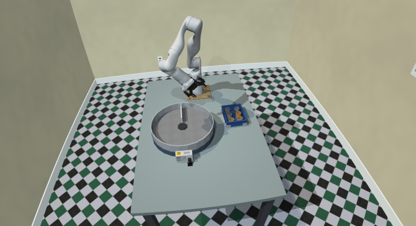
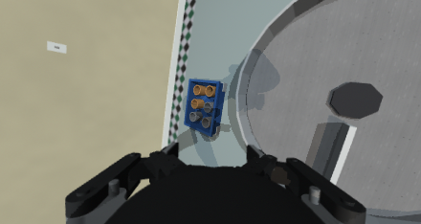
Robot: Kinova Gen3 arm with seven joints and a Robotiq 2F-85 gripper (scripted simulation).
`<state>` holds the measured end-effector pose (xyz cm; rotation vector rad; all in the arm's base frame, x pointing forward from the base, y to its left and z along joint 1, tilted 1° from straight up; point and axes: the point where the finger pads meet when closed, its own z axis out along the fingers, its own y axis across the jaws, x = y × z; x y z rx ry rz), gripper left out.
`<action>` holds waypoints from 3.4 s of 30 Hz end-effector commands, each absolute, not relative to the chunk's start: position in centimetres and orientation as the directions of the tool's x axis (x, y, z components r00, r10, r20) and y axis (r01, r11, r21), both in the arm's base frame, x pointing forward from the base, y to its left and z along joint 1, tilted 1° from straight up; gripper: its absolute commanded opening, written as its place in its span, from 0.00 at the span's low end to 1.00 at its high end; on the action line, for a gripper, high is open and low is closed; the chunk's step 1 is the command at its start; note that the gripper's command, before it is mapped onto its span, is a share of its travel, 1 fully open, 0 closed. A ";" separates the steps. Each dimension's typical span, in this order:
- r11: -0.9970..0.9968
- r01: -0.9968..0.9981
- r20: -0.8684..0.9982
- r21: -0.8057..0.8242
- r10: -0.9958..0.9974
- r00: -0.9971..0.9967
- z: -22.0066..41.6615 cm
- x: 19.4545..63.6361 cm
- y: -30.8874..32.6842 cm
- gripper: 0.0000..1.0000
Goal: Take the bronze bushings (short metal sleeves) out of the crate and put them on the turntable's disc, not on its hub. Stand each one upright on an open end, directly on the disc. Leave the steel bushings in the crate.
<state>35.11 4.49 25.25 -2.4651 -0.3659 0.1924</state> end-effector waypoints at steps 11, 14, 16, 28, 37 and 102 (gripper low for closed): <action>-0.762 0.215 -0.048 -0.611 0.306 0.951 25.3 35.1 4.5 1.00; -0.762 0.215 -0.048 -0.611 0.306 0.951 25.3 35.1 4.5 1.00; -0.762 0.215 -0.048 -0.611 0.306 0.951 25.3 35.1 4.5 1.00; -0.902 0.173 -0.078 -0.396 0.220 0.972 23.5 34.3 -1.5 1.00; -0.988 0.118 -0.036 -0.103 0.123 0.992 23.1 33.7 -10.2 1.00; -0.995 0.093 0.007 0.018 0.093 0.996 23.6 33.7 -14.1 0.13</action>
